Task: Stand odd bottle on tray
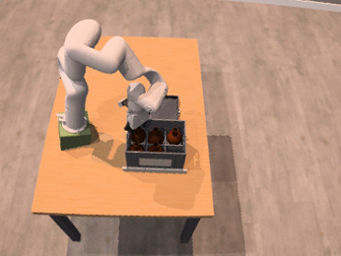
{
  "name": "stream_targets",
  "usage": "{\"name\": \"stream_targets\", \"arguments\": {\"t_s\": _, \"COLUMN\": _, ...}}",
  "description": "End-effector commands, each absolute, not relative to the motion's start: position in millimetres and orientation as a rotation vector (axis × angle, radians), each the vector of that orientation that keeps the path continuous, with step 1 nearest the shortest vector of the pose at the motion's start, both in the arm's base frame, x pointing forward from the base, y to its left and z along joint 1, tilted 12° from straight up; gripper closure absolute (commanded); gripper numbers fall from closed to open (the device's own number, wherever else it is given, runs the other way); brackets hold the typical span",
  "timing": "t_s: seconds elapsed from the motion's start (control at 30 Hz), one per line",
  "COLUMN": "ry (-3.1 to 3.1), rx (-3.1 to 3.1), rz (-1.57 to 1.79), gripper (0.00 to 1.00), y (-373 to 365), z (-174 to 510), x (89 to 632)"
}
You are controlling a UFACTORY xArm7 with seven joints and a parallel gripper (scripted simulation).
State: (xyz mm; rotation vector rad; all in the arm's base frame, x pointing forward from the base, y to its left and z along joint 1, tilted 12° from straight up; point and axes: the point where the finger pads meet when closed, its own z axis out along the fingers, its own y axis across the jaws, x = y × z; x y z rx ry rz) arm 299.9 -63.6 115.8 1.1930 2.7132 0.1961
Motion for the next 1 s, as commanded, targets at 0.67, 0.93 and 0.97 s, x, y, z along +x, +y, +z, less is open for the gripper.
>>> {"name": "stream_targets", "arguments": {"t_s": 0.67, "ry": 2.712, "rx": 1.192, "rz": 0.198, "gripper": 0.35, "y": -63.5, "z": 110.9, "x": 301.8}}
{"name": "stream_targets", "arguments": {"t_s": 0.93, "ry": 2.712, "rx": 1.192, "rz": 0.198, "gripper": 1.0, "y": -63.5, "z": 110.9, "x": 301.8}}
{"name": "stream_targets", "arguments": {"t_s": 0.97, "ry": 2.712, "rx": 1.192, "rz": 0.198, "gripper": 1.0, "y": -63.5, "z": 110.9, "x": 301.8}}
